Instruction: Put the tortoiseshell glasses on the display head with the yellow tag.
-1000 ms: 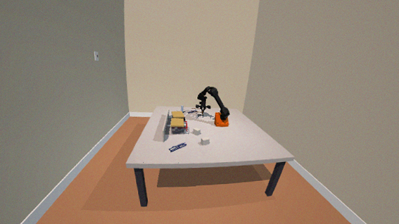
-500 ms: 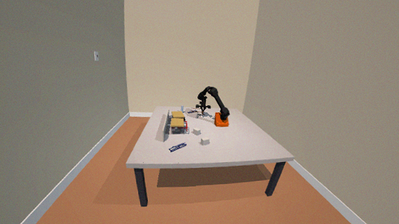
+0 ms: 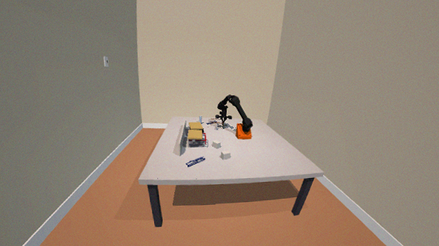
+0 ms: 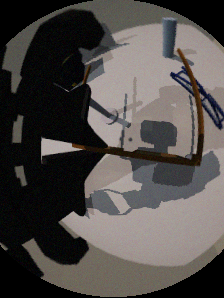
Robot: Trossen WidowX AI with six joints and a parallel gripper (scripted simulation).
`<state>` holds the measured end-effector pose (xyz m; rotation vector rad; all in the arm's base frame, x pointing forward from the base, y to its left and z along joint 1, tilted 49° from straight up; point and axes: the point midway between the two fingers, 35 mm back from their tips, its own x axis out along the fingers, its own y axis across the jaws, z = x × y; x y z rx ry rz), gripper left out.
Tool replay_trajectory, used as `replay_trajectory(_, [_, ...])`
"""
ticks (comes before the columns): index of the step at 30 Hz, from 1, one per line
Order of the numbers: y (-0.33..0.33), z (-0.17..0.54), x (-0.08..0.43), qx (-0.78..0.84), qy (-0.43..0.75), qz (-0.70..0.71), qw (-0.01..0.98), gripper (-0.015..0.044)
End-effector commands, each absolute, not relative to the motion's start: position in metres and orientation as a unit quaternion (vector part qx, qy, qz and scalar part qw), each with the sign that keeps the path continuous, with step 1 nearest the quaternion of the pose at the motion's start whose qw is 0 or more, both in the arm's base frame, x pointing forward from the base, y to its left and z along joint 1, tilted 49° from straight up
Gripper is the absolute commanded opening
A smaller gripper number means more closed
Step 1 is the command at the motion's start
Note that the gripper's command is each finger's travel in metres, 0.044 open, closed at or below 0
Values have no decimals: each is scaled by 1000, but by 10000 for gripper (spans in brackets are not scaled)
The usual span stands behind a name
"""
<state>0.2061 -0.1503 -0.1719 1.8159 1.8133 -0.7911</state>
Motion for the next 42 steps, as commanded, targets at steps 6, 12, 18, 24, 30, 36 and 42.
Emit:
replay_trajectory(6, [-148, -169, 206, 657, 659, -287, 228, 0])
replay_trajectory(12, [-155, -160, 207, 656, 659, -288, 229, 0])
replay_trajectory(18, [-184, -127, 209, 656, 659, -288, 228, 0])
replay_trajectory(24, [-186, -121, 210, 655, 661, -284, 233, 0])
replay_trajectory(30, [-173, -99, 223, 639, 676, -245, 275, 0])
replay_trajectory(36, [-153, -72, 235, 616, 692, -194, 324, 0])
replay_trajectory(42, [-132, -47, 245, 589, 704, -141, 370, 0])
